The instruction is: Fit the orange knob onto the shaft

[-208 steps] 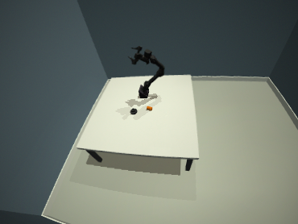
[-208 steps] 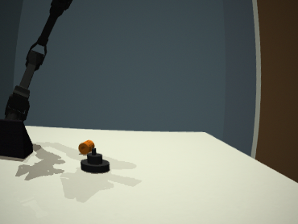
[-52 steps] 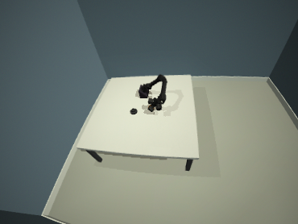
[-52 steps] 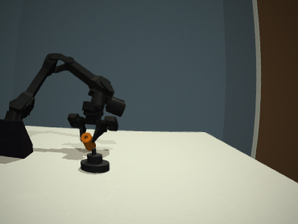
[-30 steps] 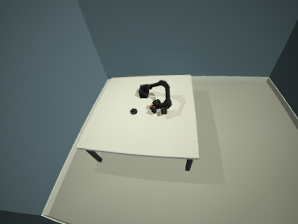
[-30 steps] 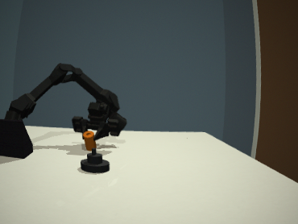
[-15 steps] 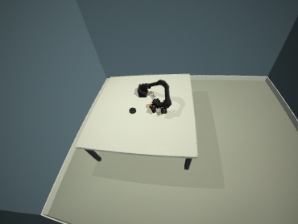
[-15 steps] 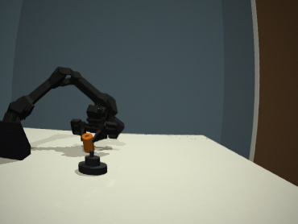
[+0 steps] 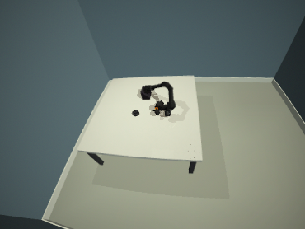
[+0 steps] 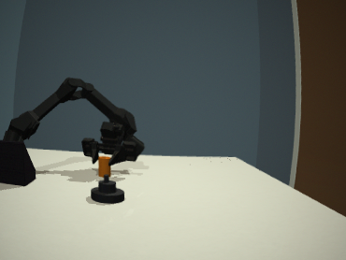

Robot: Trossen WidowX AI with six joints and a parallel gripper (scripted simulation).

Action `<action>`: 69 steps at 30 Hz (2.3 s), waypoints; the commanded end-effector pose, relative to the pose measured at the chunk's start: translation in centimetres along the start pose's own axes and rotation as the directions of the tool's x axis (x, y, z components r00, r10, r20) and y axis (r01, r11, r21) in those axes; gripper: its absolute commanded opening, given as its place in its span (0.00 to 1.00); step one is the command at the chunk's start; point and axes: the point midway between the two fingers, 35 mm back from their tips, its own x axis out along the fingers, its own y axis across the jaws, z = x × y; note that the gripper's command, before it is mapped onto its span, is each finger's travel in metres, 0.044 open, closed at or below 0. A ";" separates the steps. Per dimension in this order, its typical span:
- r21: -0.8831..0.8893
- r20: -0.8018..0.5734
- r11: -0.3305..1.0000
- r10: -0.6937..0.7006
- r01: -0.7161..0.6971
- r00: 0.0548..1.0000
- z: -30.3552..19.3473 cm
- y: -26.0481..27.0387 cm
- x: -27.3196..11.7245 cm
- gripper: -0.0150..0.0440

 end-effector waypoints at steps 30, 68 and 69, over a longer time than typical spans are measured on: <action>0.004 -0.066 0.992 0.123 -0.123 0.990 7.3 -0.4 -3.3 1.00; -0.277 -0.901 0.765 0.005 -0.582 0.434 8.6 0.0 -4.7 1.00; -0.307 -0.901 0.699 0.005 -0.646 0.434 8.6 0.0 -4.7 1.00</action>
